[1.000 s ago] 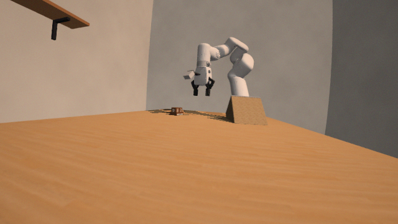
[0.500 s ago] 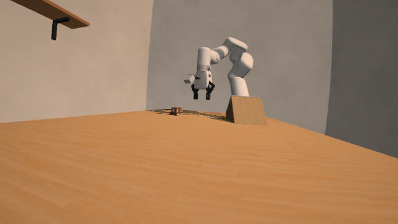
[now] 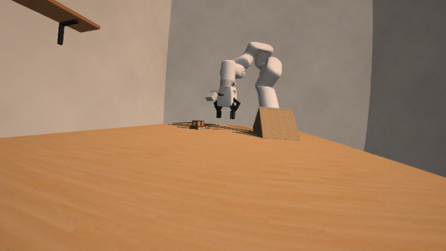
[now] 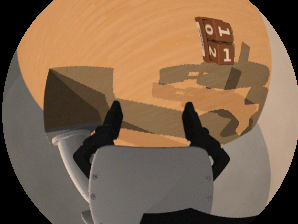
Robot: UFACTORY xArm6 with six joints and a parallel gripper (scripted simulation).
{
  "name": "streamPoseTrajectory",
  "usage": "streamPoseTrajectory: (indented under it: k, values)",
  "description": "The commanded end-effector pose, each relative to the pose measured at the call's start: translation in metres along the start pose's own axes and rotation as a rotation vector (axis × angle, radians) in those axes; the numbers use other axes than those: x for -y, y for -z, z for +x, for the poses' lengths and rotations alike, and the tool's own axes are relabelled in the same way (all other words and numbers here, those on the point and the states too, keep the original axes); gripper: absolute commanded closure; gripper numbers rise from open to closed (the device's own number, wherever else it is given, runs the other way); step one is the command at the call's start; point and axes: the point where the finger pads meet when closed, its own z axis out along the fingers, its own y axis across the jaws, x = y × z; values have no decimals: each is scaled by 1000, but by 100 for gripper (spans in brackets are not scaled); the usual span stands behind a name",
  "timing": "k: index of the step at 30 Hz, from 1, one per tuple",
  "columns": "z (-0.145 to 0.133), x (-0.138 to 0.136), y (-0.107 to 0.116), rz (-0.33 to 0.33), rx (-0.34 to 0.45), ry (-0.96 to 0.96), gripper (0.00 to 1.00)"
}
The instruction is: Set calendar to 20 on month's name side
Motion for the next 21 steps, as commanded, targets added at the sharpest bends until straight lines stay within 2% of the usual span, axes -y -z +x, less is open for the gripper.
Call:
streamPoseTrajectory:
  k: [1,6,21]
  values:
    - [1,-1,-2,-2,-3,-1,0]
    - [1,-1,-5,-2,-3,-1,0]
    - [1,-1,-39,-2,-3,-1,0]
